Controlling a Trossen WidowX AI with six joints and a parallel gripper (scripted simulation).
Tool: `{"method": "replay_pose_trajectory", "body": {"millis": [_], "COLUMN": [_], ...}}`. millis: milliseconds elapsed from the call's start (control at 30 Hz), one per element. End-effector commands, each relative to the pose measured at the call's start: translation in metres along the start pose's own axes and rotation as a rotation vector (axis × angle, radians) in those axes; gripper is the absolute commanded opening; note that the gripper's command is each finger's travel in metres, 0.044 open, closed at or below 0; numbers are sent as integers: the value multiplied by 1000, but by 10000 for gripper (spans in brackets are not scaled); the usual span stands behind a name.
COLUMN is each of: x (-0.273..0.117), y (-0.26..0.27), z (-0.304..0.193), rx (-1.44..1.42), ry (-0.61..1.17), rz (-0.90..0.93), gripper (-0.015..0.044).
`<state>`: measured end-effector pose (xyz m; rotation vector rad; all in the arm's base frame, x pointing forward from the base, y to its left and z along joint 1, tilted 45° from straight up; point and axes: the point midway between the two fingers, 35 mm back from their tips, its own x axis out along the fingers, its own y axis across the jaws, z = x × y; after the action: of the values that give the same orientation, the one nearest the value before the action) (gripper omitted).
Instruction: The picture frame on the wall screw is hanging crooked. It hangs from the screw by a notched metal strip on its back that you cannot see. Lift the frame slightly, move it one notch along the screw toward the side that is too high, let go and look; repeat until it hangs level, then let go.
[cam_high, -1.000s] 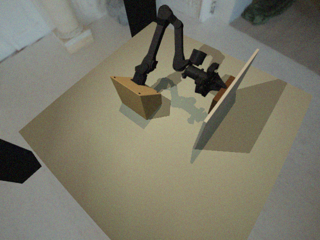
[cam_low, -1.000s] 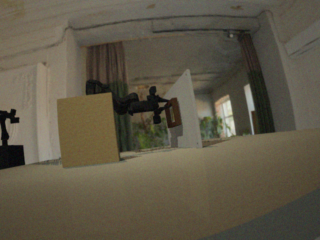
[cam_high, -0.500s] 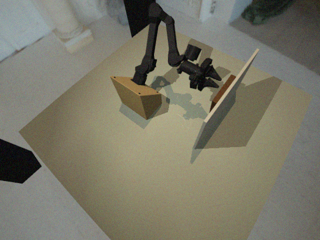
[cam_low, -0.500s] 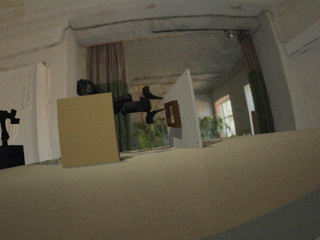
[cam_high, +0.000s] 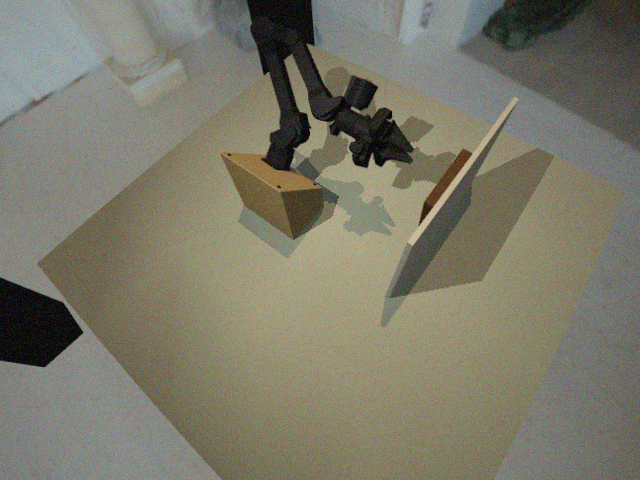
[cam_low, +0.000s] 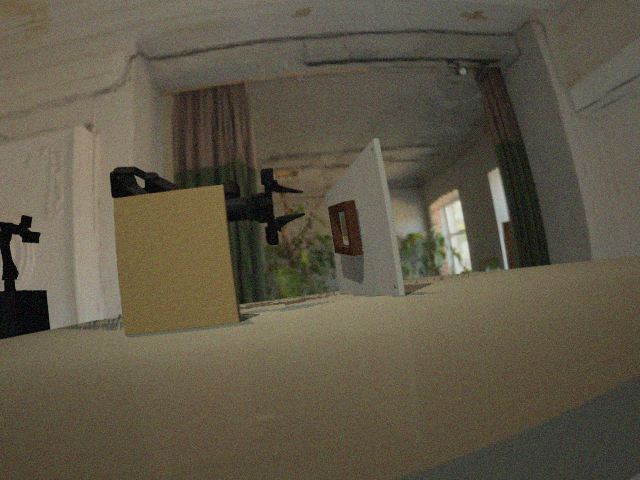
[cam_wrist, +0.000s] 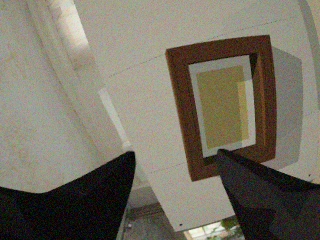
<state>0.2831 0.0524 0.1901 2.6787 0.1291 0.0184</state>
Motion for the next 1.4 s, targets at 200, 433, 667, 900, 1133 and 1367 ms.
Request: {"method": "replay_pose_trajectory", "body": {"millis": [200, 433, 667, 900, 1133, 1367], "x": [-20, -24, -24, -24, -24, -24], "y": [34, 36, 36, 36, 36, 36], "z": [-2, -3, -3, -3, -3, -3], "rx": [88, 107, 107, 107, 107, 107], "ry": [8, 12, 12, 12, 12, 12], "rz": [18, 6, 6, 6, 6, 6], "gripper": [260, 260, 260, 260, 260, 260]}}
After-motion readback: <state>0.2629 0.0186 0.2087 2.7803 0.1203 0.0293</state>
